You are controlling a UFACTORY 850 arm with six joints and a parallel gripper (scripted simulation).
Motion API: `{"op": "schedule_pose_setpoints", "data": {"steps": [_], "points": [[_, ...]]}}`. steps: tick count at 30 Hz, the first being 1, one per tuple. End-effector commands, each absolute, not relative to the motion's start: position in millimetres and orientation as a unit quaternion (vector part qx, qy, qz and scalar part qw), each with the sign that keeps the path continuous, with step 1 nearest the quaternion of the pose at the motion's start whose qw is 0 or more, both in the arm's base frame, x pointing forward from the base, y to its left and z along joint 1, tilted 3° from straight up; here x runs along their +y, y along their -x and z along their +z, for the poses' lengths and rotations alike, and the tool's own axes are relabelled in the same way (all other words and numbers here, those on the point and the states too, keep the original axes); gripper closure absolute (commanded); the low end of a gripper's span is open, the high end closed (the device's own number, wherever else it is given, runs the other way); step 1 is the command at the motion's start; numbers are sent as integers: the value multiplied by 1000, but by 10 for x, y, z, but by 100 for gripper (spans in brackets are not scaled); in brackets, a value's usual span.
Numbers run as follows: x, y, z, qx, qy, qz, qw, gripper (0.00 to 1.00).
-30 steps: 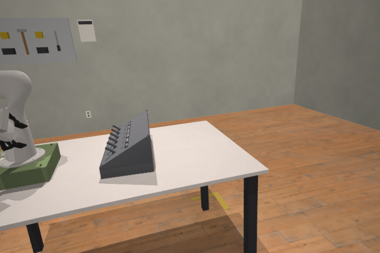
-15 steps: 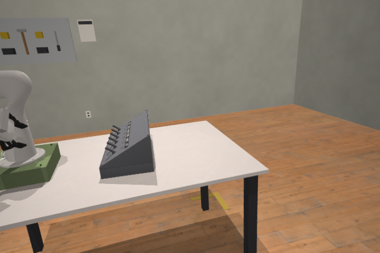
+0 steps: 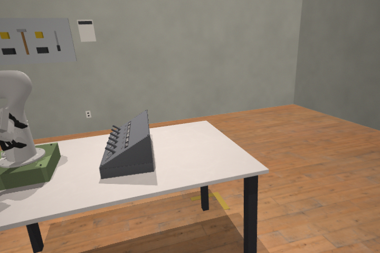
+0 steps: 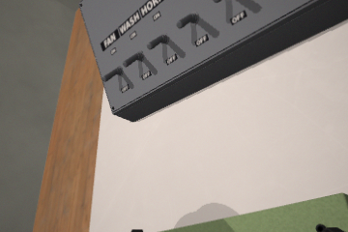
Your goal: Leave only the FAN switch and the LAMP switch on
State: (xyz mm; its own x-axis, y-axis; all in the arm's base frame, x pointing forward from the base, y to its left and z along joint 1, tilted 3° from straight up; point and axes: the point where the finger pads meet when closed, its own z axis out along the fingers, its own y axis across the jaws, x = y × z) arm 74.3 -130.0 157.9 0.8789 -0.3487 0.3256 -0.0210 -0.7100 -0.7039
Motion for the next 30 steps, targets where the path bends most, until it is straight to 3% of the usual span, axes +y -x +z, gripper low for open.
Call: {"op": "schedule_pose_setpoints", "data": {"steps": [1,8,30], "points": [[-1303,-743,1580,103,897,-224,366,0],[-1262,-726,1563,54,904,-212,366,0],[-1306,-550,1373,-512,782,-81,346,0]]}}
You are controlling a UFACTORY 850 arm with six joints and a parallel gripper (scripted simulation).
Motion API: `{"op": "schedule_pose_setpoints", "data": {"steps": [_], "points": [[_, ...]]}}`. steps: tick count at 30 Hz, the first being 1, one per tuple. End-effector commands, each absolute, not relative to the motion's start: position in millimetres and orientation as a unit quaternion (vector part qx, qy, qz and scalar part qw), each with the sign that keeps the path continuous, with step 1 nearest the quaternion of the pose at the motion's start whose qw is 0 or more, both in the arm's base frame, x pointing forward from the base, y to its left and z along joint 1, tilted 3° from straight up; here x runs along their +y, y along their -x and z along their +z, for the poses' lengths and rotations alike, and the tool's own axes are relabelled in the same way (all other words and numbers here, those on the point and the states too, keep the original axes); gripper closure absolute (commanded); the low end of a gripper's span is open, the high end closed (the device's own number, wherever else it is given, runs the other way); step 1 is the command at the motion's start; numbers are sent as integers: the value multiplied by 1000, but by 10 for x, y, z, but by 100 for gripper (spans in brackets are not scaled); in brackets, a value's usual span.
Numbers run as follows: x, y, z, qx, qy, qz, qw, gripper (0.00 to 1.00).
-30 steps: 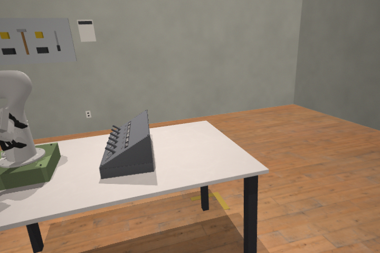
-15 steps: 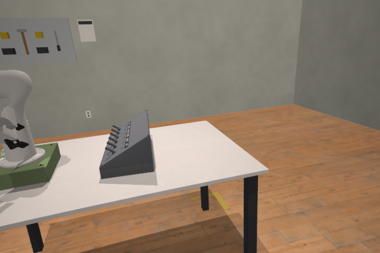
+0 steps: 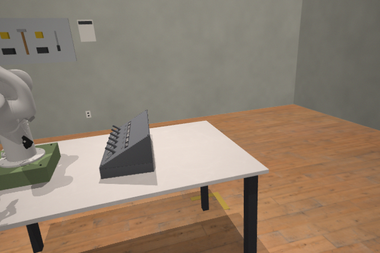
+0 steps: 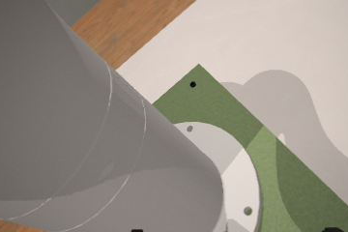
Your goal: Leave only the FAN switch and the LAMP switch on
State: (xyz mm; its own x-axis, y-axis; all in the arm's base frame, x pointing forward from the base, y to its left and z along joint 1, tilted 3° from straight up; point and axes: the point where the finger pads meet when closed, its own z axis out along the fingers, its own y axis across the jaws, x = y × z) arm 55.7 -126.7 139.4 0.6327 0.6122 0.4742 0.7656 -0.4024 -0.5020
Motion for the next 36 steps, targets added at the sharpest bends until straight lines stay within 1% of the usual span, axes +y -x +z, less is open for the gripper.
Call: {"op": "schedule_pose_setpoints", "data": {"steps": [1,3,5,6,10,11,14,15,18,19,20,22,23,27,28,30,31,35,36], "points": [[-1375,-574,1353,-535,767,-77,346,0],[-1375,-574,1353,-579,738,-64,340,0],[-1375,-574,1353,-579,738,-64,340,0],[-1454,-621,1334,-641,689,-47,334,0],[-1539,-694,1316,-708,626,-29,326,0],[-1625,-796,1300,-726,605,-24,325,0],[-1625,-796,1300,-778,544,-7,315,0],[-1705,-929,1286,-794,521,-2,314,0],[-1705,-929,1286,-838,454,15,303,0],[-1774,-1094,1275,-850,430,19,302,0],[-1774,-1094,1275,-863,406,24,298,0],[-1774,-1094,1275,-863,406,24,298,0],[-1824,-1289,1266,-896,335,39,290,0],[-1824,-1289,1266,-927,249,56,275,0],[-1848,-1511,1260,-934,221,60,275,0],[-1848,-1511,1260,-946,170,70,266,0],[-1840,-1754,1258,-951,143,74,265,0],[-1840,-1754,1258,-964,37,93,247,0],[-1796,-2012,1259,-965,9,96,246,0]]}}
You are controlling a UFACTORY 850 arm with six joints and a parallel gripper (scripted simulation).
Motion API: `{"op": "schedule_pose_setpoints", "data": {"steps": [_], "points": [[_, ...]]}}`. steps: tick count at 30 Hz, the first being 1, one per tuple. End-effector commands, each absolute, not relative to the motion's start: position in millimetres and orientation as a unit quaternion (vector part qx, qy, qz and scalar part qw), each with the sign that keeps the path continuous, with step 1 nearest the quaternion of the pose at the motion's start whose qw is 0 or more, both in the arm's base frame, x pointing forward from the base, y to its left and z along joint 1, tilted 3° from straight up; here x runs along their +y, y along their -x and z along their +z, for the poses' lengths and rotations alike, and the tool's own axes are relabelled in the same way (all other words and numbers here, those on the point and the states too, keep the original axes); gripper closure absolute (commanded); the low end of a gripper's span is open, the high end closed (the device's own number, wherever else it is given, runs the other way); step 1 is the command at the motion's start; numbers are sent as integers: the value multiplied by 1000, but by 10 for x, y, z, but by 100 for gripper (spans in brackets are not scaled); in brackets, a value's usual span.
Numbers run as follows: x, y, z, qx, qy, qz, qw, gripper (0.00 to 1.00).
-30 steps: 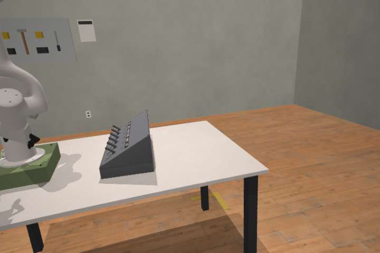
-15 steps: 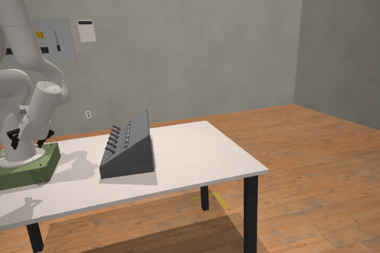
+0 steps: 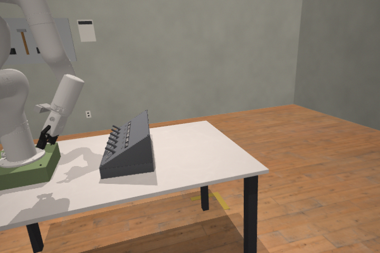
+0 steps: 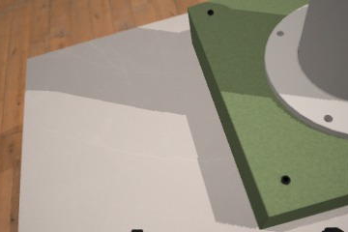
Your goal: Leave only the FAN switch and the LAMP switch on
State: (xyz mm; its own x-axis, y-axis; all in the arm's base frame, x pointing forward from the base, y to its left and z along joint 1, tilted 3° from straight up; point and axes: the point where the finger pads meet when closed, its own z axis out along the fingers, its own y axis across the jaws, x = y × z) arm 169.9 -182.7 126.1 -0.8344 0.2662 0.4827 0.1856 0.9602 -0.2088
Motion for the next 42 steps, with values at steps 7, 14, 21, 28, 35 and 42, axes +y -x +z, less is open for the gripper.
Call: {"op": "schedule_pose_setpoints", "data": {"steps": [7,14,21,28,35,42], "points": [[-1713,-2278,1262,-955,-159,122,220,0],[-1431,-2799,1277,-908,-342,148,193,0],[-1010,-3258,1301,-829,-507,170,166,0],[-495,-3613,1330,-725,-647,189,140,0],[60,-3846,1362,-587,-775,206,113,0],[600,-3966,1393,-440,-866,219,87,0]]}}
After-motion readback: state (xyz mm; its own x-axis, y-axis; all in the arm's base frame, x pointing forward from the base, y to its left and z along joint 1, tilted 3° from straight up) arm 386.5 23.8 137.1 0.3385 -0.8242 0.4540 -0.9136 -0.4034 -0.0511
